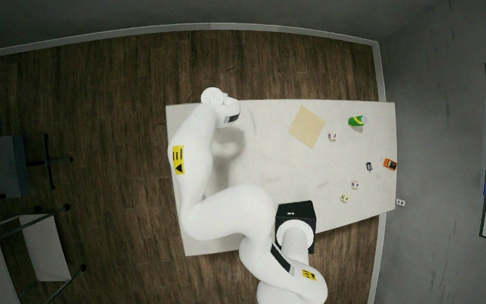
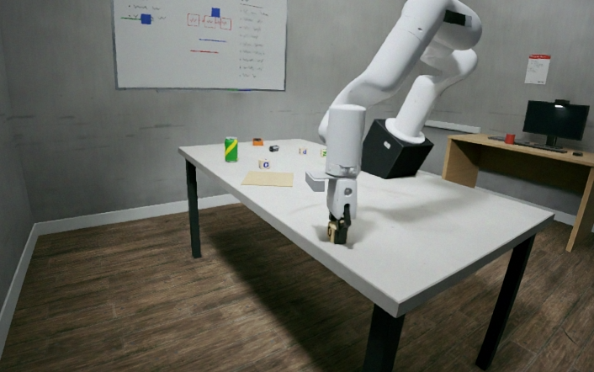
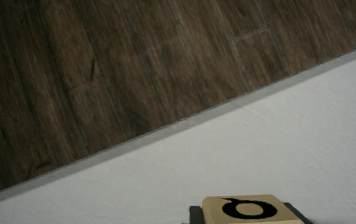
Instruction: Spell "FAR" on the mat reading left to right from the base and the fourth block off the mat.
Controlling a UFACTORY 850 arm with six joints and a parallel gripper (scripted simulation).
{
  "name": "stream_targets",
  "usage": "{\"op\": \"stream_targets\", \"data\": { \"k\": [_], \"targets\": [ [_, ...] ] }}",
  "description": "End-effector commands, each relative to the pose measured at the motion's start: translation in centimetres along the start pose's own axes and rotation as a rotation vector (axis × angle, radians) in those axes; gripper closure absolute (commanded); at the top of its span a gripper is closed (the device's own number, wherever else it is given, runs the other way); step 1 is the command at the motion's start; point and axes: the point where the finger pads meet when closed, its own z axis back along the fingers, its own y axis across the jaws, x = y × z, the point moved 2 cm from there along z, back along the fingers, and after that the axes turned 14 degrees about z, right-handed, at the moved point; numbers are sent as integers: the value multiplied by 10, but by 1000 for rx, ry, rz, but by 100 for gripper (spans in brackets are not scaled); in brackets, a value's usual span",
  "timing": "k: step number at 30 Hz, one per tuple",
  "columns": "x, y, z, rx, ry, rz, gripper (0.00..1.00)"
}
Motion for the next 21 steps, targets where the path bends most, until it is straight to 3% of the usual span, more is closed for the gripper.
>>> {"op": "stream_targets", "data": {
  "k": [1,10,12,17,21],
  "targets": [
    [-2,-1,10,-2,3,1,59],
    [-1,-1,71,-2,3,1,59],
    [-1,-1,71,-2,3,1,59],
    [-1,-1,97,-2,3,1,59],
    [-1,-1,101,-2,3,1,59]
  ]
}}
